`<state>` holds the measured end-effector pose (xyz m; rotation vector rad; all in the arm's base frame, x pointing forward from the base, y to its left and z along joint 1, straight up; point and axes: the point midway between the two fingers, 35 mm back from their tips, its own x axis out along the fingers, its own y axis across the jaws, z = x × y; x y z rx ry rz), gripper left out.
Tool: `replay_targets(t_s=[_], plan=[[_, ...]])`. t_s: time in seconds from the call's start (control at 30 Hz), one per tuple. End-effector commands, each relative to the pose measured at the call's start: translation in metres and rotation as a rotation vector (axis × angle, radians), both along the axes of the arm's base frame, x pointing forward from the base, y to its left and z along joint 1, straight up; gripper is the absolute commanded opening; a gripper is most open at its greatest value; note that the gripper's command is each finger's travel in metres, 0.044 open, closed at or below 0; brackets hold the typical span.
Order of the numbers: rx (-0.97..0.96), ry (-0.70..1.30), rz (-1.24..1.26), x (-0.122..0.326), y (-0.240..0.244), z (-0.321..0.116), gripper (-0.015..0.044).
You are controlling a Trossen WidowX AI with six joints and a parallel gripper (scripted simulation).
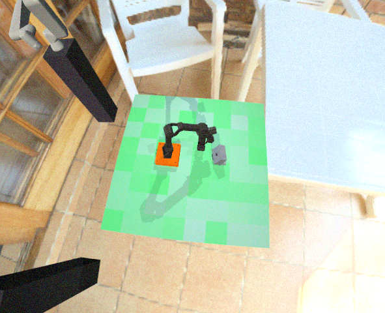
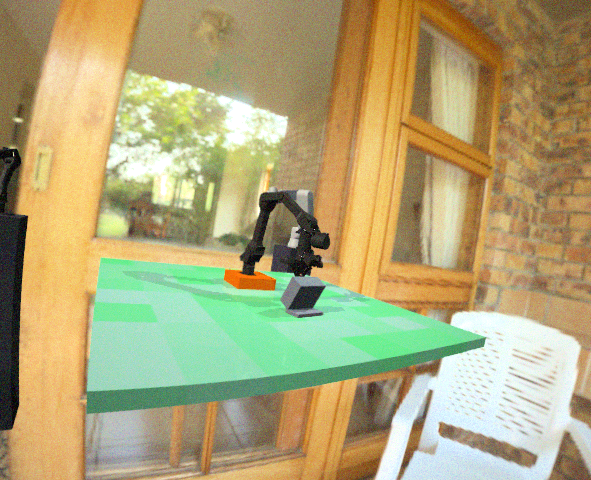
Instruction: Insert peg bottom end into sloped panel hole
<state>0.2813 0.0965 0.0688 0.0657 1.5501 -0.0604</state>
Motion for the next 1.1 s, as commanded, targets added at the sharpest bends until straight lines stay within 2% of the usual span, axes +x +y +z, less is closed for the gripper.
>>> replay_targets(t_s=[0.0, 0.2, 1.07], plan=[[0.005, -0.006, -0.001, 0.000, 0.000, 0.020, 0.0000], [0.006, -0.005, -0.002, -0.001, -0.001, 0.039, 0.0000], [0.075, -0.100, -0.159, 0.002, -0.013, 0.037, 0.0000]])
